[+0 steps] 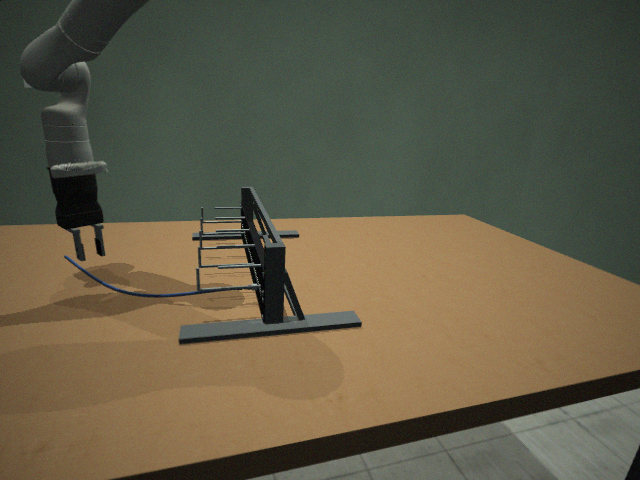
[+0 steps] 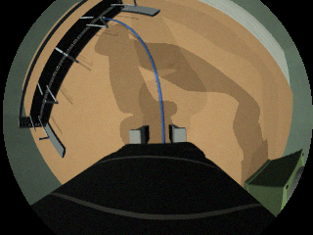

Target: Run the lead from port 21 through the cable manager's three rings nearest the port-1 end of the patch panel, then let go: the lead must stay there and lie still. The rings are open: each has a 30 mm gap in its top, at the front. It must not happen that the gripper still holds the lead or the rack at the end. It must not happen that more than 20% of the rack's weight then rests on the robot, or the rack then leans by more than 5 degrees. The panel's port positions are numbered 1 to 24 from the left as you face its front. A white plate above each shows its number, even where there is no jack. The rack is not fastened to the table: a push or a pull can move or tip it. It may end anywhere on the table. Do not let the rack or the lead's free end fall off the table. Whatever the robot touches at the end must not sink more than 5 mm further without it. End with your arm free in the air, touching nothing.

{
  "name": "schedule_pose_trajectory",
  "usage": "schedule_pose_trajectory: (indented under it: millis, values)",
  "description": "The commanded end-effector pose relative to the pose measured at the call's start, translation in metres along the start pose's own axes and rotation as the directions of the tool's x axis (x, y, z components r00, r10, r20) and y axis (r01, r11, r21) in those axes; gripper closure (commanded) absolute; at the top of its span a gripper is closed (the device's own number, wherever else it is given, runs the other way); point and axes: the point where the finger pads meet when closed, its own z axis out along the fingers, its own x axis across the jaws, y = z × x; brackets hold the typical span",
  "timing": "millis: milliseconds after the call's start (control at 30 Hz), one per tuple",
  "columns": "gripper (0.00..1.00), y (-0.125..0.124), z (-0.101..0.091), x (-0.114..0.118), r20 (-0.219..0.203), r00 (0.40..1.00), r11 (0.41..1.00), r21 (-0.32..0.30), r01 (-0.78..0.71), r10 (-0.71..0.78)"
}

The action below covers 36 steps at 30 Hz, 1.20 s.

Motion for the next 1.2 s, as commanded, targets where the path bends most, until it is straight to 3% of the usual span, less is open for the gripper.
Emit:
schedule_pose_trajectory:
  millis: [0,467,1167]
  values:
    - [0.33,0.003,0.01,0.006,-0.017,1.0,1.0,-0.005,0.001,-0.001]
    - [0.33,0.003,0.028,0.007,-0.017,1.0,1.0,-0.005,0.001,-0.001]
    - [0.33,0.003,0.03,0.007,-0.017,1.0,1.0,-0.005,0.001,-0.001]
